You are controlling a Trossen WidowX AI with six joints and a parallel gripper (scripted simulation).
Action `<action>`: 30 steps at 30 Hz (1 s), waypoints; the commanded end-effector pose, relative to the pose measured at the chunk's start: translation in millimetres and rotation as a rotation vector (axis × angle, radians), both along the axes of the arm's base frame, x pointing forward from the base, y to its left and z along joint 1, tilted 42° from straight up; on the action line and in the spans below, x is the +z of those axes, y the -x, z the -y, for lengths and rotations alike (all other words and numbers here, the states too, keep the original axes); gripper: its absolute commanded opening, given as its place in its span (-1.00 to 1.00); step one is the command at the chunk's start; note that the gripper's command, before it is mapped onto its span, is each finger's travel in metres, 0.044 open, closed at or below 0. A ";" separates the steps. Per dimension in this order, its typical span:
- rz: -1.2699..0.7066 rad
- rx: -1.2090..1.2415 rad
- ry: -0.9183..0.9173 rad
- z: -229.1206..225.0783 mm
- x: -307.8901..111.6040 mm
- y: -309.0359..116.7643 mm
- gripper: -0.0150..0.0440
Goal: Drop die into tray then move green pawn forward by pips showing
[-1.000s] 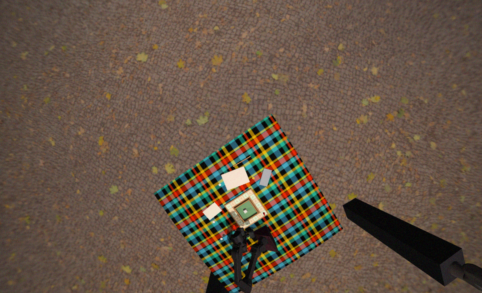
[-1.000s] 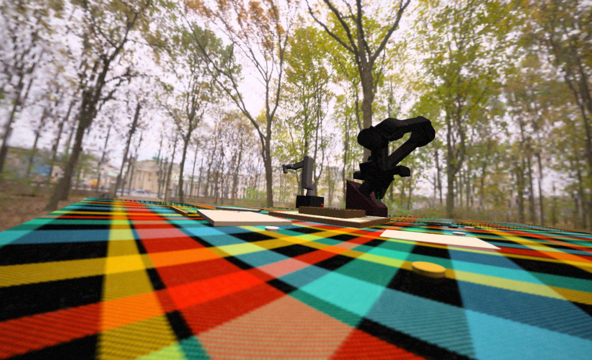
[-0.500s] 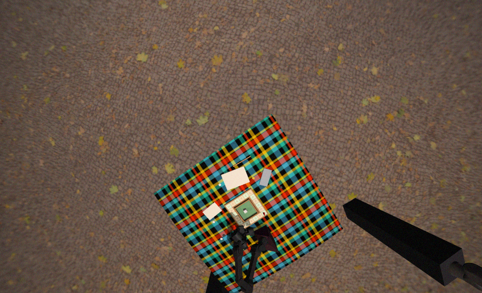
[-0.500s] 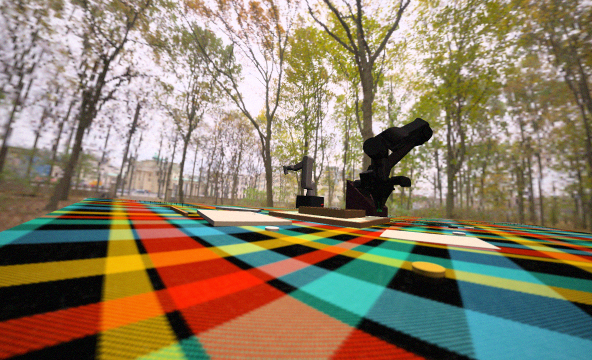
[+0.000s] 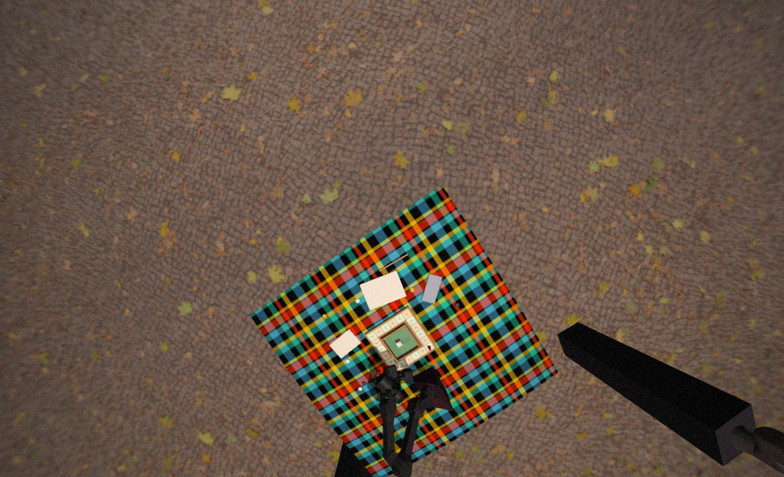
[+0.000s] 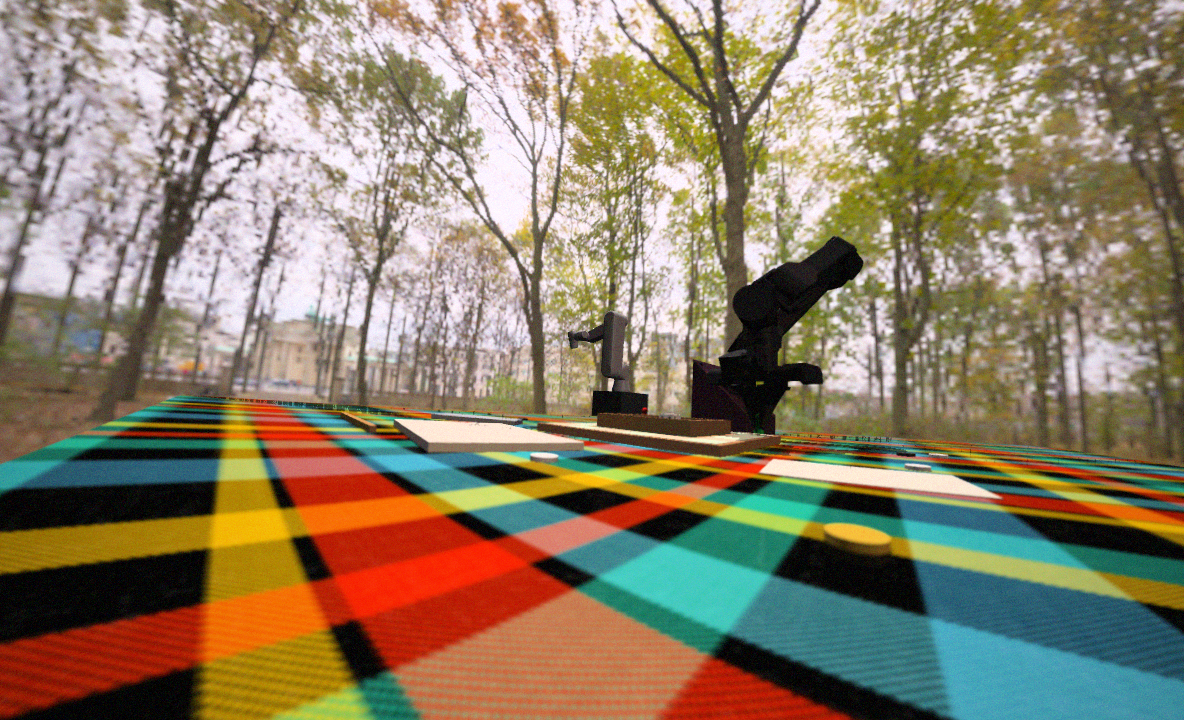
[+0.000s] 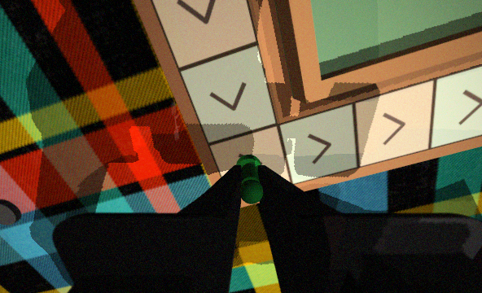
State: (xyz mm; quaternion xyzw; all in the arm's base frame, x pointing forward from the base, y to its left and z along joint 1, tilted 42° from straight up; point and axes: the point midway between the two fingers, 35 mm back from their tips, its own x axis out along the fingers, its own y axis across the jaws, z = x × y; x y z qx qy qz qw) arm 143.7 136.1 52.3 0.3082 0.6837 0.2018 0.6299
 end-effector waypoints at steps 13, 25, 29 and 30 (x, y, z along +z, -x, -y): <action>-0.006 -0.002 0.010 25.1 25.2 -2.6 0.75; 0.049 0.050 0.044 74.1 37.5 -19.3 1.00; 0.107 0.125 0.053 115.6 30.9 -29.3 1.00; 0.122 0.144 0.050 126.2 29.2 -30.2 1.00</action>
